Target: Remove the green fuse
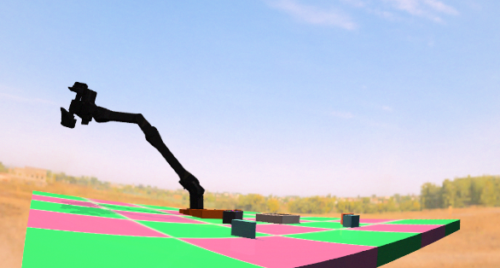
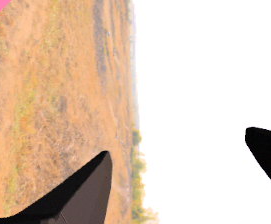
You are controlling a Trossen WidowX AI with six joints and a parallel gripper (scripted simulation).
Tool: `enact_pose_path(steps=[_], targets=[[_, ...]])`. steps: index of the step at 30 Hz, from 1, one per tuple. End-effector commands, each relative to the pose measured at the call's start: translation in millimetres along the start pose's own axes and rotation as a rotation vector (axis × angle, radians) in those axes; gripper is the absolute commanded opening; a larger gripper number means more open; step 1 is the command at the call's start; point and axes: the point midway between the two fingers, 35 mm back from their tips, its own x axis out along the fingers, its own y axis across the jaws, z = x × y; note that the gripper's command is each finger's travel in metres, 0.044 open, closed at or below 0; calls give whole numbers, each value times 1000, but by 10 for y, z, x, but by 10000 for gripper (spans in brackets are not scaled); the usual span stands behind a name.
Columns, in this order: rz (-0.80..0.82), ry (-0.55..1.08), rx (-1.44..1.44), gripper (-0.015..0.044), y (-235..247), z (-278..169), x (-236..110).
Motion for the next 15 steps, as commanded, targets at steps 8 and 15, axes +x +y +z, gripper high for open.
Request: enact_pose_path(steps=[8,15], targets=[[50,-51,285,190,185,497,911],[181,-114,561,62,405,1344,1752]])
